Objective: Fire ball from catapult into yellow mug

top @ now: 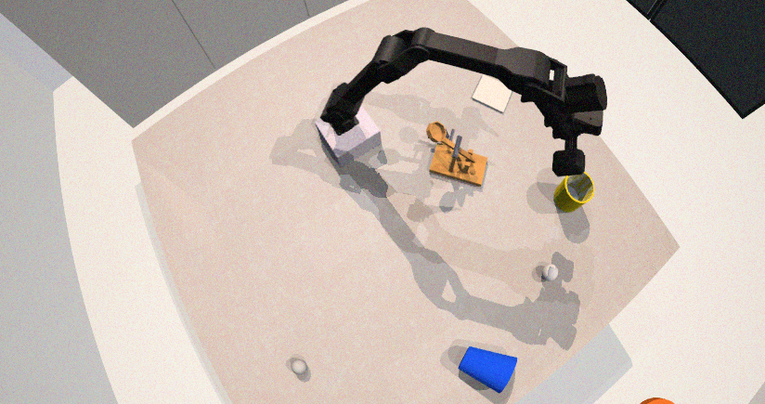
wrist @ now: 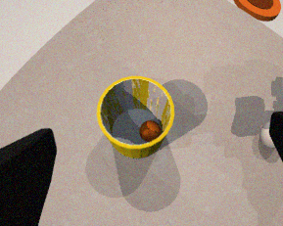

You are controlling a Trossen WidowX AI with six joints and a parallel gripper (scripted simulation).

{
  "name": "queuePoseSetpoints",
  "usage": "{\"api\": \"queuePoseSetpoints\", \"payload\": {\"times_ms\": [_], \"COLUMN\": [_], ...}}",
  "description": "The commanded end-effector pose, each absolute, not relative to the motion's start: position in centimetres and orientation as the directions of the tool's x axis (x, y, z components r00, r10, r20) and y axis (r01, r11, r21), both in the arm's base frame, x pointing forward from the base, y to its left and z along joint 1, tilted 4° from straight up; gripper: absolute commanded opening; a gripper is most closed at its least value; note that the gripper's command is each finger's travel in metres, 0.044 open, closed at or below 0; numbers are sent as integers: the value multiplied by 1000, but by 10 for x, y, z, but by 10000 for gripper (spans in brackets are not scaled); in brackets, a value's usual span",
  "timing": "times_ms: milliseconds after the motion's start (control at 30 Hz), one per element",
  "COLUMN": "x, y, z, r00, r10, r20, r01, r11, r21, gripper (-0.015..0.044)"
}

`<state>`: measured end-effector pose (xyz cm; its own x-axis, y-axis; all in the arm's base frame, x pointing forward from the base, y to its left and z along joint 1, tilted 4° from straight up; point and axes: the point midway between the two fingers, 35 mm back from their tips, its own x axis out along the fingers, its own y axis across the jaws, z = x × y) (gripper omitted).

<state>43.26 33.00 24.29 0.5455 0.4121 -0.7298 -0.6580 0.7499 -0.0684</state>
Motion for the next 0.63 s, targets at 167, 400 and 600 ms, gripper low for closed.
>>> {"api": "queuePoseSetpoints", "payload": {"times_ms": [167, 400, 600], "x": [433, 433, 433], "y": [330, 330, 330], "z": [243, 243, 243], "r00": [545, 545, 545], "r10": [412, 412, 412], "r20": [-730, -730, -730], "r01": [-658, -658, -658], "r11": [750, 750, 750], "r21": [-68, -68, -68], "gripper": [440, 440, 440]}}
